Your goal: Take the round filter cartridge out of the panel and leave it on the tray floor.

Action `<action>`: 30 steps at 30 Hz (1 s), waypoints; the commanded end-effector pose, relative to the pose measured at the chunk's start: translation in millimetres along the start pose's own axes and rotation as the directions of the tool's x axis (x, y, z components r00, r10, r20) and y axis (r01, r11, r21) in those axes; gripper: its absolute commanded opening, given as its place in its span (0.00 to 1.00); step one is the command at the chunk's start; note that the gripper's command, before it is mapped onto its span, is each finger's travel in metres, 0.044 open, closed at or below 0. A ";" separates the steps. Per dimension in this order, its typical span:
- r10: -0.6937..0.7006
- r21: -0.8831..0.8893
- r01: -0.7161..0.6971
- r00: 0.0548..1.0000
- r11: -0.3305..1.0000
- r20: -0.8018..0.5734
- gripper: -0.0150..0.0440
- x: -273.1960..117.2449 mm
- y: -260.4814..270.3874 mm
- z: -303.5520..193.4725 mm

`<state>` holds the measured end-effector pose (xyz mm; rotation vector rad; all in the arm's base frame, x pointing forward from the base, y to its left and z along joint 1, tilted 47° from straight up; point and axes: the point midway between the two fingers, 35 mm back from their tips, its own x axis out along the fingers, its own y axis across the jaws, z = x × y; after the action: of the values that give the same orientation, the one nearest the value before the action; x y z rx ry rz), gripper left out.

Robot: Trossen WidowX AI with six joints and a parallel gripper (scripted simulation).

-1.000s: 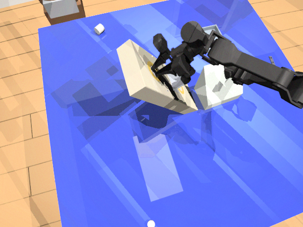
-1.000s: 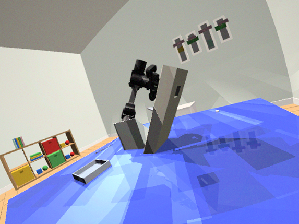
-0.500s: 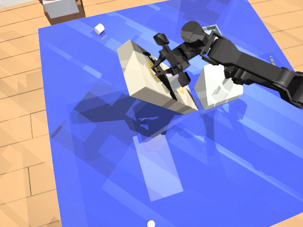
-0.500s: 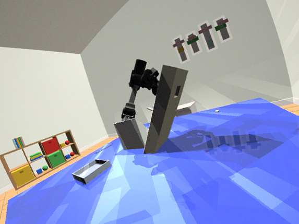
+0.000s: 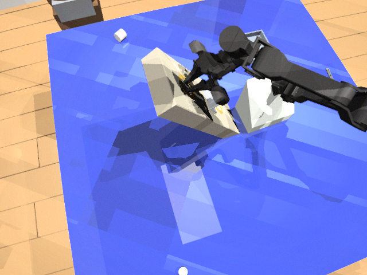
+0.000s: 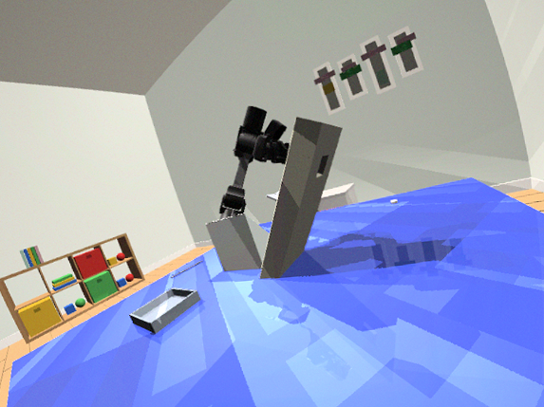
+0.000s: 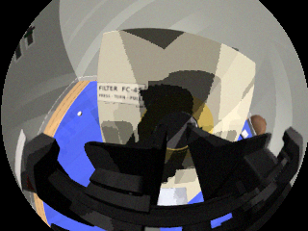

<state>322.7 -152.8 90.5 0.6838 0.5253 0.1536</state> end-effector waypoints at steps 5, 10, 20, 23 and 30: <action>-0.002 -0.029 0.002 1.000 1.000 -0.012 0.25 7.8 0.3 -1.7; -0.007 -0.031 0.007 1.000 0.999 -0.019 0.25 -3.4 -2.4 -1.4; -0.010 -0.031 0.009 1.000 0.999 -0.026 0.25 -50.8 -4.3 -1.3; -0.007 -0.029 0.006 1.000 1.000 -0.020 0.25 -65.1 -2.0 -1.2; -0.005 -0.028 0.004 1.000 1.000 -0.016 0.25 -72.2 -0.5 -1.1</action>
<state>259.6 -171.7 111.7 0.6771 0.5542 0.1601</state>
